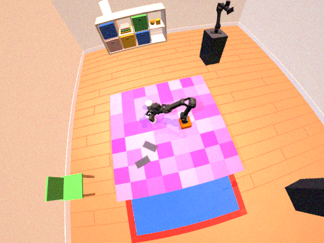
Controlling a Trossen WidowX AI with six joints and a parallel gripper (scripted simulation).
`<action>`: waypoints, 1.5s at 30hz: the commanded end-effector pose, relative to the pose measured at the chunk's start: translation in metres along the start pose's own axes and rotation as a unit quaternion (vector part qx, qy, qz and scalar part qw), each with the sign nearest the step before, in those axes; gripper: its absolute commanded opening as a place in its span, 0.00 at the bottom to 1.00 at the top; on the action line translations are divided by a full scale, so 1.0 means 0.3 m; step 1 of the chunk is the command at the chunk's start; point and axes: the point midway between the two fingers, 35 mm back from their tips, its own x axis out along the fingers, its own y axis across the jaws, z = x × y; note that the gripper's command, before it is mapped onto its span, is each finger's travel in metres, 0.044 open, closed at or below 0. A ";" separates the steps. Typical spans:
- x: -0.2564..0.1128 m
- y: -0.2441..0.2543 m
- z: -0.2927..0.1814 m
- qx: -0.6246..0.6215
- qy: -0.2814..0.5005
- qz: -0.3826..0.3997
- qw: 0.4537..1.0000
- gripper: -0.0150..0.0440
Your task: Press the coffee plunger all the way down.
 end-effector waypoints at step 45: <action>0.008 -0.001 0.003 0.001 0.003 0.000 1.000 1.00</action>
